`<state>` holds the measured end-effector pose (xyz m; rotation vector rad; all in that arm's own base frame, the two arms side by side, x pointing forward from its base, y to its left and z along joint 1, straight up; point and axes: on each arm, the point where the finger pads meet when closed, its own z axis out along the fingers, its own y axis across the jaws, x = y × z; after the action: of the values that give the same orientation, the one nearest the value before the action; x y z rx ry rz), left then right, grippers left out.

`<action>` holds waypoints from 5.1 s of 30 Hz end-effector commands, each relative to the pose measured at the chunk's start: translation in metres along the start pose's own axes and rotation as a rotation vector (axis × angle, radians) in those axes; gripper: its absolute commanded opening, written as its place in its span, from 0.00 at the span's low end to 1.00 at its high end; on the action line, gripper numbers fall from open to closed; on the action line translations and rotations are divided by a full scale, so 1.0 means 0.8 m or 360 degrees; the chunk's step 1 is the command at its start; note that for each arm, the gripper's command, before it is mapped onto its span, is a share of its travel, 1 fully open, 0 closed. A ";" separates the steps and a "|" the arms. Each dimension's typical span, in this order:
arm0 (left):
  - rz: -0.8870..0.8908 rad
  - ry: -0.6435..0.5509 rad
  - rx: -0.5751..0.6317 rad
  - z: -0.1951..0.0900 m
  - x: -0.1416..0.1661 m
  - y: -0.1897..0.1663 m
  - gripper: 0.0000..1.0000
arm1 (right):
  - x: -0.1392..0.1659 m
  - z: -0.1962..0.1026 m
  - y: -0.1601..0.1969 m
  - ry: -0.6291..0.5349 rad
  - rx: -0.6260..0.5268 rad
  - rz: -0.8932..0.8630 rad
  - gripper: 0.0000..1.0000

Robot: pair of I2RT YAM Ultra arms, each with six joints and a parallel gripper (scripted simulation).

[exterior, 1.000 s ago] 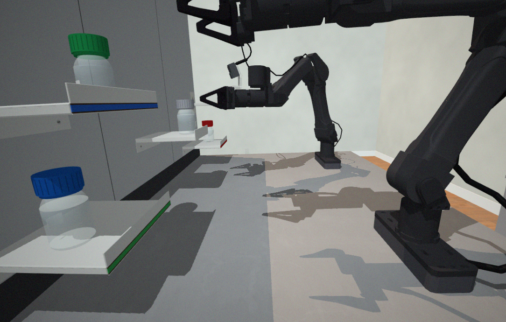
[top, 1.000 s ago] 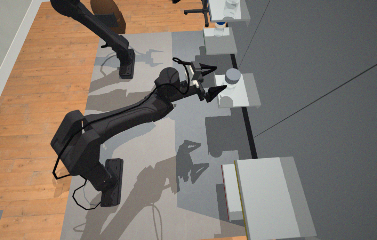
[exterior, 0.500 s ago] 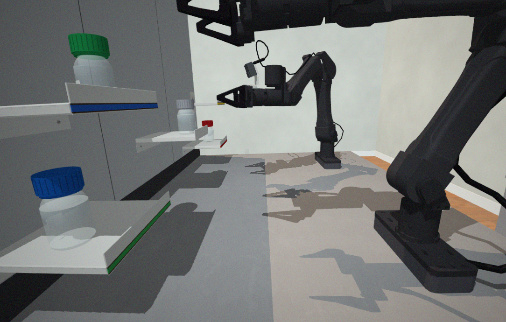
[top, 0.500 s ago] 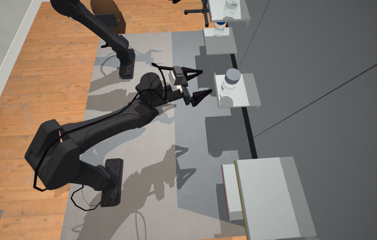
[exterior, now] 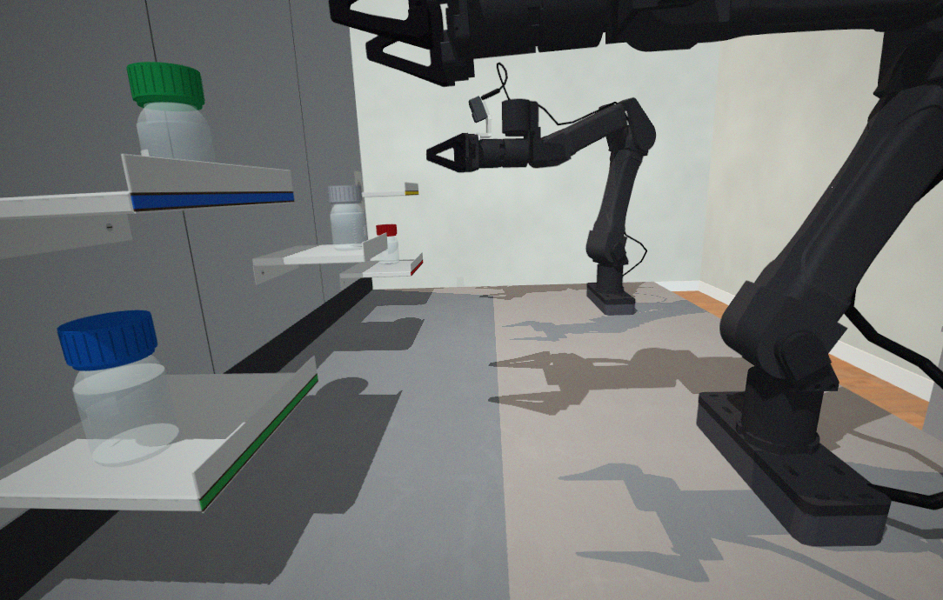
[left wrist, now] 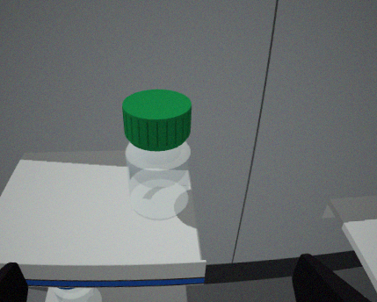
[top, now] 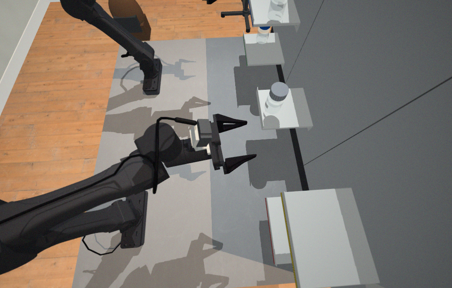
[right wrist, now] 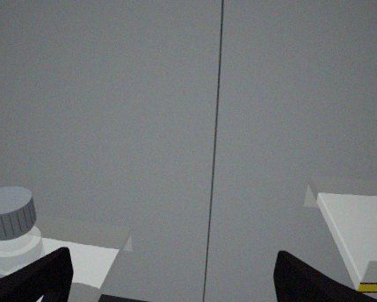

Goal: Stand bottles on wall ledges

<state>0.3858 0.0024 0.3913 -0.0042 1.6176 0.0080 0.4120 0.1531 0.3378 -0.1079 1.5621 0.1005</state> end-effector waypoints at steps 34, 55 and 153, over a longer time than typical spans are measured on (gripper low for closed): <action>-0.0006 -0.0098 -0.0071 0.001 -0.003 -0.044 1.00 | -0.057 -0.080 -0.089 0.0443 -0.0103 0.0024 0.89; 0.0008 0.0066 0.0252 0.017 0.107 -0.324 1.00 | -0.097 -0.242 0.082 0.0874 -0.0916 -0.0217 0.89; -0.0006 -0.0106 0.0440 0.176 0.107 -0.415 0.94 | -0.107 -0.246 0.087 0.0830 -0.0953 -0.0205 0.89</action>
<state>0.5223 -0.3307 0.2700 0.2195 1.5826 -0.2014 0.2090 0.1972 0.4199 -0.7505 1.9905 0.4670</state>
